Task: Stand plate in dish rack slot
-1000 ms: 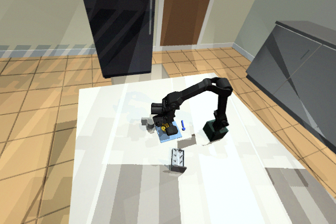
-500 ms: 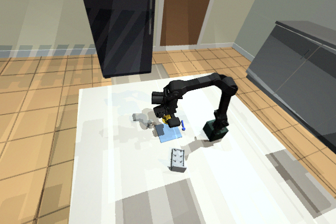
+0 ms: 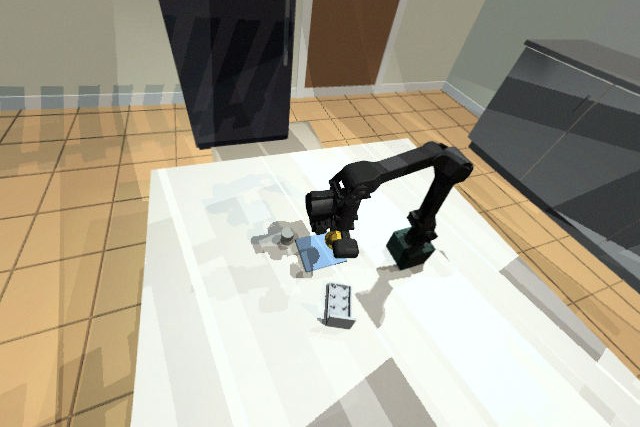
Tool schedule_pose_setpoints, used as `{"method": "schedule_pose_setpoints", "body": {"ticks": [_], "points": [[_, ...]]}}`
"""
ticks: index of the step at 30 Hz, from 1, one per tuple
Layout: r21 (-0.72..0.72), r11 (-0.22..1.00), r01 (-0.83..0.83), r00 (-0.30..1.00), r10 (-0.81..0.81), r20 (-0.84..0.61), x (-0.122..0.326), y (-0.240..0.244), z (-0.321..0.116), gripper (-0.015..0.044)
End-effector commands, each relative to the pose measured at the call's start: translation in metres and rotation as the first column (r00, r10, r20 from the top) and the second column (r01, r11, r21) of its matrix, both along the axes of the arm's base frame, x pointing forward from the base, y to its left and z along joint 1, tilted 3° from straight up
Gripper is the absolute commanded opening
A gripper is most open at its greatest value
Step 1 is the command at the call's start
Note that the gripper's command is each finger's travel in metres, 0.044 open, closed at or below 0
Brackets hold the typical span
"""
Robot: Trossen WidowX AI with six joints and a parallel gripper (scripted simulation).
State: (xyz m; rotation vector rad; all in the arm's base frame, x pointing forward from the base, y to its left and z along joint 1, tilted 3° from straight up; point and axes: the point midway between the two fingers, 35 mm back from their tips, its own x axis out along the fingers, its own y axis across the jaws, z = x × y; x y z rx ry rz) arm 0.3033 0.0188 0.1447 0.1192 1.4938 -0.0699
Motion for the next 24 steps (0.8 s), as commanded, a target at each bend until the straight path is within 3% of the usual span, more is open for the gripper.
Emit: {"method": "schedule_pose_setpoints", "body": {"ticks": [1, 11, 24], "points": [[0.009, 0.991, 0.136, 0.991, -0.136, 0.0, -0.025, 0.028, -0.001, 0.0], [0.023, 0.983, 0.184, 0.983, -0.184, 0.0, -0.033, 0.039, -0.005, 0.0], [0.238, 0.968, 0.081, 0.988, -0.109, 0.107, 0.019, 0.056, -0.048, 0.0]]}}
